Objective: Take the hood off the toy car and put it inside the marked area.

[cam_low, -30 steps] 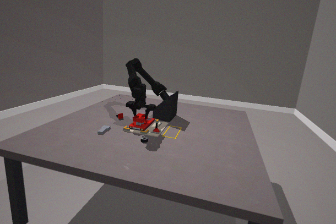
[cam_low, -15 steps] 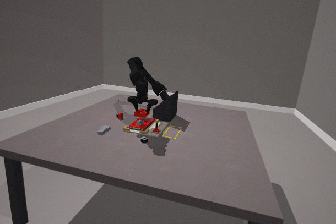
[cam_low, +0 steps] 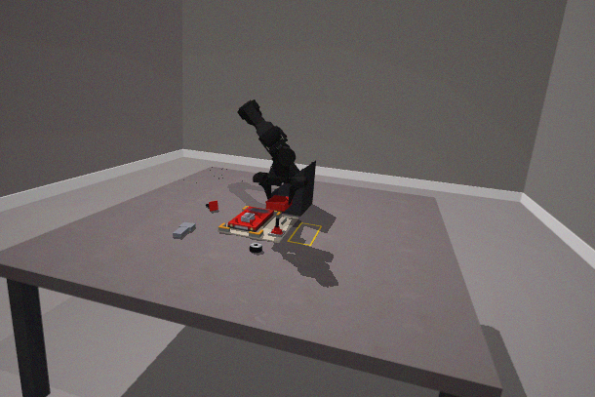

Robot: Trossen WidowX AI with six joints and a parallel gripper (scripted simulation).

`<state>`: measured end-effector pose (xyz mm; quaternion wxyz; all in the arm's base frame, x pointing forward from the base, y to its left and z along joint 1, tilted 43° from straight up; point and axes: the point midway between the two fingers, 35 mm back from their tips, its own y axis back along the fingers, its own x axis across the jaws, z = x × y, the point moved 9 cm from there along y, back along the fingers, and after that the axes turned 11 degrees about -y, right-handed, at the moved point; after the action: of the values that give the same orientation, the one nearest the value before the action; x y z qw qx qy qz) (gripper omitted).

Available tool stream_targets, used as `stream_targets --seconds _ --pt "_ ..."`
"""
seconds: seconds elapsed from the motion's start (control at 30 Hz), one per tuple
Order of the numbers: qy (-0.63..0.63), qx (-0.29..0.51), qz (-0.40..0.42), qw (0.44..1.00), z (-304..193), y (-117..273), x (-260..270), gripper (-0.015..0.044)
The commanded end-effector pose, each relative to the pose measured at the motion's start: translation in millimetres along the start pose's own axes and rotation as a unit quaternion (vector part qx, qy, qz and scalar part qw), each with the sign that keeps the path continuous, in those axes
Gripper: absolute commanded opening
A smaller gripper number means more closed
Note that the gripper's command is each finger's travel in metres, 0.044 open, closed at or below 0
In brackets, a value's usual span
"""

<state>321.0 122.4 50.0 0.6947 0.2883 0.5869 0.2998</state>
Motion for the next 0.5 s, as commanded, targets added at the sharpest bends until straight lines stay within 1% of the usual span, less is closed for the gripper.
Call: stream_targets --seconds 0.0,0.33,0.47 --pt "0.000 0.003 0.002 1.000 -7.5 0.8 23.1 0.0000" --pt "-0.004 0.006 -0.004 1.000 -40.8 0.2 84.7 0.0000" --pt "-0.005 0.006 -0.006 1.000 -46.6 -0.4 93.1 0.0000"
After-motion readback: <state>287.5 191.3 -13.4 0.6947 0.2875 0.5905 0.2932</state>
